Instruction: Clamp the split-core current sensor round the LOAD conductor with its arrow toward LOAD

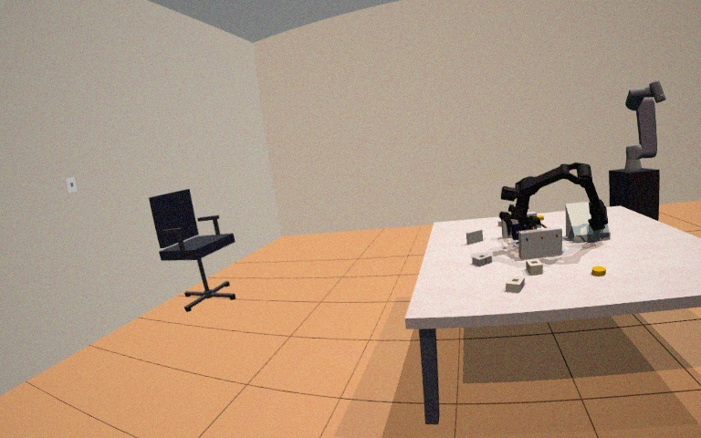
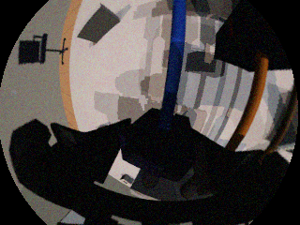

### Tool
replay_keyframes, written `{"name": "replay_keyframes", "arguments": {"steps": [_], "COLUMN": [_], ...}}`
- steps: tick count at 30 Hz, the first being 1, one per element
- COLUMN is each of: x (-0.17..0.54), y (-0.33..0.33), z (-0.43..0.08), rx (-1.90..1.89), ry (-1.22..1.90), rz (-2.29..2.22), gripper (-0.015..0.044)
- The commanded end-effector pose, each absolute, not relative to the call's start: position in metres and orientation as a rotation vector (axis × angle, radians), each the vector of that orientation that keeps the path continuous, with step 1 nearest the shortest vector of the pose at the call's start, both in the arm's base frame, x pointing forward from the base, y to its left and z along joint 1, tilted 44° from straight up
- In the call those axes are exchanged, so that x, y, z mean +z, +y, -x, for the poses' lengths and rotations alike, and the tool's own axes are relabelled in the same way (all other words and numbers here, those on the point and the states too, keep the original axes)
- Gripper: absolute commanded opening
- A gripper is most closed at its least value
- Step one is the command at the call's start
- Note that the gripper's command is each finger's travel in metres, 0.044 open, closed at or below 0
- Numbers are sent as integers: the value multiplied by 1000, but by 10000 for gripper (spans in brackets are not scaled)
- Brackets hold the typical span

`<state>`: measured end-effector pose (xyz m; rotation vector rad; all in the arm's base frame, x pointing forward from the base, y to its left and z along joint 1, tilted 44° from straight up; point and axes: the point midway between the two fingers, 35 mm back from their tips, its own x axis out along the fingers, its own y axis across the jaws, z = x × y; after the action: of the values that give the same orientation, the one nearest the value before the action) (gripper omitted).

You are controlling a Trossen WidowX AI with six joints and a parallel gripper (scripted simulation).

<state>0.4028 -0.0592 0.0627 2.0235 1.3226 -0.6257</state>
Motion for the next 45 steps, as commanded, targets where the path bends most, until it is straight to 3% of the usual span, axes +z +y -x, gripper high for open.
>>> {"name": "replay_keyframes", "arguments": {"steps": [1, 18, 26, 45], "x": [63, 63, 63, 63], "y": [-59, -59, -59, -59], "z": [-403, -403, -403, -400], "rx": [-625, -625, -625, -691], "ry": [1322, 1322, 1322, 1483], "rz": [-2024, -2024, -2024, -1935], "gripper": [316, 203, 0, 0]}}
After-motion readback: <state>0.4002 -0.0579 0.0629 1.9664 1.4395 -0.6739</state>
